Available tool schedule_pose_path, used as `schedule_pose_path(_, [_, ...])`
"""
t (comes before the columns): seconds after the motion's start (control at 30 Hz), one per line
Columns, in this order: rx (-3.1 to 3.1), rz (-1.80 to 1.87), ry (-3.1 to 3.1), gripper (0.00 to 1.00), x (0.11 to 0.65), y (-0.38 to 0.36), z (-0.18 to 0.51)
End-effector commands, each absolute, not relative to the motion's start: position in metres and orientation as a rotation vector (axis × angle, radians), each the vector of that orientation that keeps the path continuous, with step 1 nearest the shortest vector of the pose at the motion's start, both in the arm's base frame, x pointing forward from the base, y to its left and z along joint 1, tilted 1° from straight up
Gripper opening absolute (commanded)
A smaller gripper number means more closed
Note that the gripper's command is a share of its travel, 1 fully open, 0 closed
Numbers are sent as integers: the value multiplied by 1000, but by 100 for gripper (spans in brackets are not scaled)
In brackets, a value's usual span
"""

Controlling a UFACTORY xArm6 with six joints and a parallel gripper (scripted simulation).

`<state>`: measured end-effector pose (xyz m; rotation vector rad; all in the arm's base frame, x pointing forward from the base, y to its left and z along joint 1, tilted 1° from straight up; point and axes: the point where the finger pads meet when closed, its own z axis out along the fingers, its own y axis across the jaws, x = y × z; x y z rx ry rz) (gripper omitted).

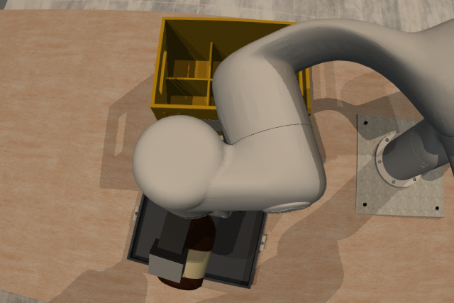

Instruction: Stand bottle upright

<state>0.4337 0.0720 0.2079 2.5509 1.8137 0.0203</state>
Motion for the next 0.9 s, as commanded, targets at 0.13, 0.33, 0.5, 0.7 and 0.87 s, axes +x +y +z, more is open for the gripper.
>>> schedule_pose_path(0.13, [2547, 27, 1815, 0, 435, 72, 210])
schedule_pose_path(0.33, [2547, 27, 1815, 0, 435, 72, 210])
schedule_pose_path(0.5, [2533, 27, 1834, 0, 435, 72, 210])
schedule_pose_path(0.7, [2496, 27, 1884, 0, 435, 72, 210])
schedule_pose_path(0.87, [2422, 26, 1977, 0, 435, 72, 210])
